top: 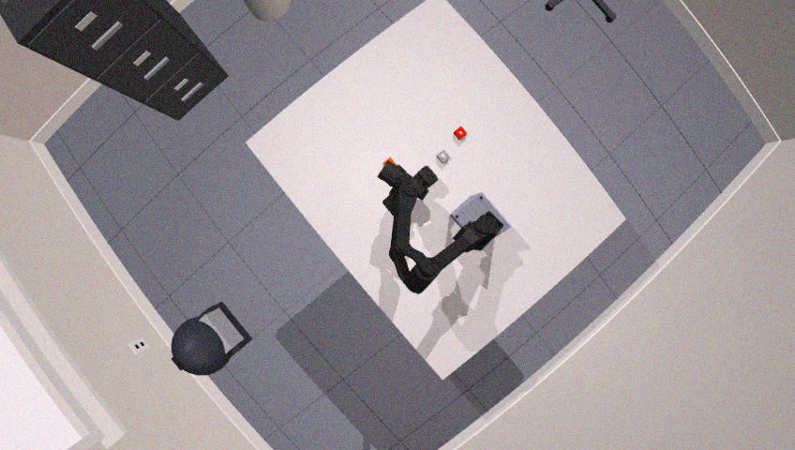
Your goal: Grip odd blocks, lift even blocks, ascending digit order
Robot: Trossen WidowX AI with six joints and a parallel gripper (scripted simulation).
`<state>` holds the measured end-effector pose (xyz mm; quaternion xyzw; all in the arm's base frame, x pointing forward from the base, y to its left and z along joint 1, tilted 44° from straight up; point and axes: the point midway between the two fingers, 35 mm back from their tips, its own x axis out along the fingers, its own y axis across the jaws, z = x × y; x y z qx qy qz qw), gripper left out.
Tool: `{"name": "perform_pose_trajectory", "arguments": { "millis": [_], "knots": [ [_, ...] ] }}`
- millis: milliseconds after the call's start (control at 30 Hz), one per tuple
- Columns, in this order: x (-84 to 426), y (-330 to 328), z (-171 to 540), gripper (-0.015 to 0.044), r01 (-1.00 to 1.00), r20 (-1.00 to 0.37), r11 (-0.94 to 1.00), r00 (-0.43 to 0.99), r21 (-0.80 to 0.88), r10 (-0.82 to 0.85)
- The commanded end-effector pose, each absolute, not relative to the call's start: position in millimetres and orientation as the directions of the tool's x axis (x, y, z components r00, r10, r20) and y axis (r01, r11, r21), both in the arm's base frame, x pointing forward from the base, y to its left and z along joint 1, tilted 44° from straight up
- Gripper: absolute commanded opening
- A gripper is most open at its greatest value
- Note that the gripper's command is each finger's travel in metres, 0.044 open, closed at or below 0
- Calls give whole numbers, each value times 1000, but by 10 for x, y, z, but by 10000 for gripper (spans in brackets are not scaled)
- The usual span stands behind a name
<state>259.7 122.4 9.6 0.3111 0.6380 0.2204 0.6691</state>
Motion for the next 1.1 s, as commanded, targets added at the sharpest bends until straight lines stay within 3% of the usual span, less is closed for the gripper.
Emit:
{"name": "perform_pose_trajectory", "arguments": {
  "millis": [0, 833, 1067],
  "knots": [
    [2601, 1218, 87, 120, 105, -720, 713, 91, 694, 688],
    [2601, 1218, 87, 120, 105, -720, 713, 91, 694, 688],
    [2601, 1218, 87, 304, 105, -720, 713, 91, 694, 688]
  ]
}}
